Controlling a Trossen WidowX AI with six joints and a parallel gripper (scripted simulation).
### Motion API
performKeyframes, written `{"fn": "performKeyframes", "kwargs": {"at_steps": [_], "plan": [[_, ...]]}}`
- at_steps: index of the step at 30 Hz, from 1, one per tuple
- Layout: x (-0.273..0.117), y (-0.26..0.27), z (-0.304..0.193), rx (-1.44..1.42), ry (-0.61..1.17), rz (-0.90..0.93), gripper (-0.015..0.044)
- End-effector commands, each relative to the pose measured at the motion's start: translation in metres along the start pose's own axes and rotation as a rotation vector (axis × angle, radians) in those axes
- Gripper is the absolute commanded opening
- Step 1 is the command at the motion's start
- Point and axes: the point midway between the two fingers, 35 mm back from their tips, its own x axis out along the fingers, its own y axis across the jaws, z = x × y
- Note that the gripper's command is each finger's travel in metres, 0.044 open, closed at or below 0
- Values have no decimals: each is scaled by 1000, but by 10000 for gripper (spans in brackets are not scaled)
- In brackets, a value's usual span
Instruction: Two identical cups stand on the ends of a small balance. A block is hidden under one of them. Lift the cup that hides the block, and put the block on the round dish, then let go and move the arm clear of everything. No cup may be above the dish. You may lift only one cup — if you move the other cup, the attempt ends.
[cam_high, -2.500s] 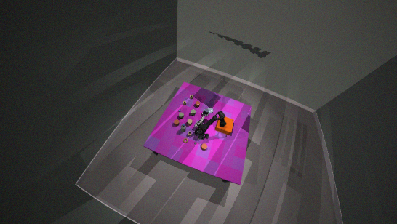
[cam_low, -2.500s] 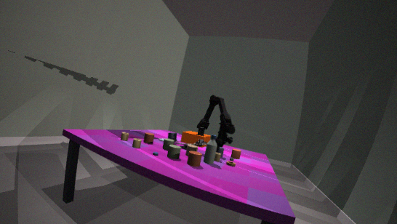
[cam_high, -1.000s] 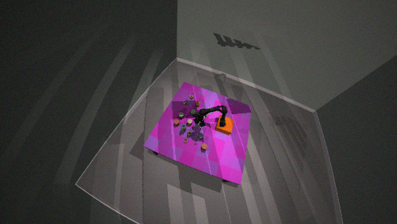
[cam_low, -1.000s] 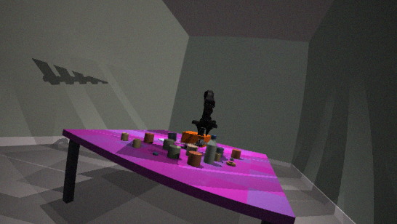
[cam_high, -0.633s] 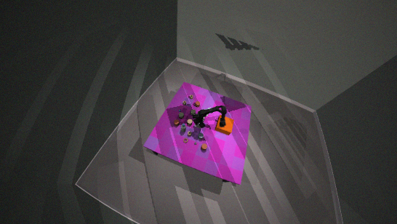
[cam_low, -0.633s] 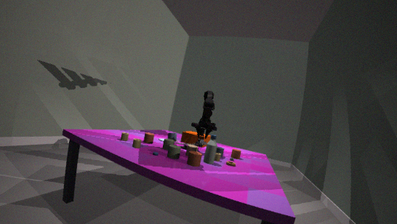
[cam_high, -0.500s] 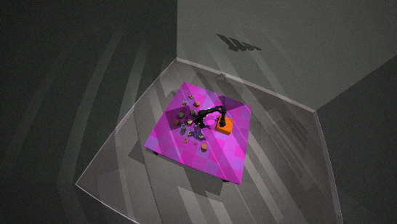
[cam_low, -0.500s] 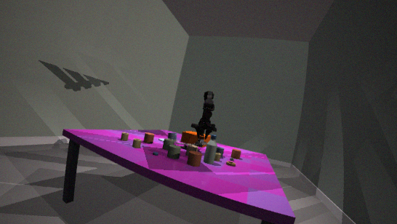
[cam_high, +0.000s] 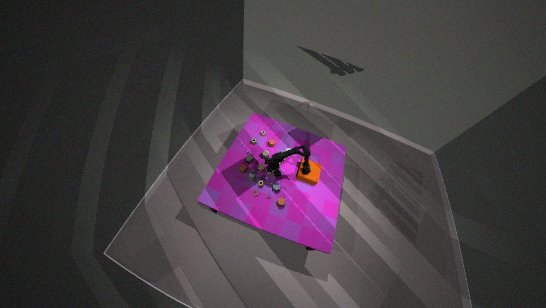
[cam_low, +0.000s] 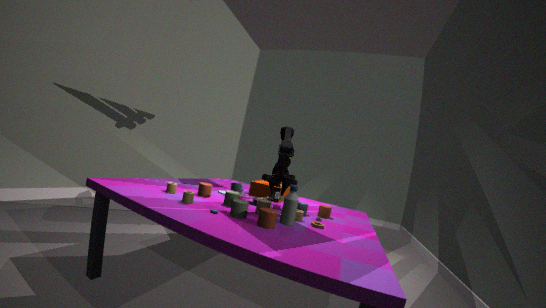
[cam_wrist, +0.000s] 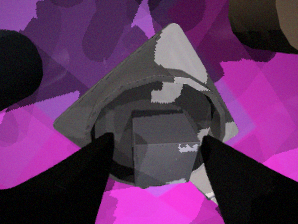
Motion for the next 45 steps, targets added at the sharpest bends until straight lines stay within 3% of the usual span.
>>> {"fn": "performKeyframes", "kwargs": {"at_steps": [1,3,9,14,29,35,45], "plan": [[2,0,0,2,1,-2,208],[2,0,0,2,1,-2,155],[2,0,0,2,1,-2,115],[-6,-2,0,7,4,-6,0],[-92,0,0,2,1,-3,0],[-91,-9,-3,1,0,-4,0],[-74,-74,-34,-9,-8,-16,0]]}}
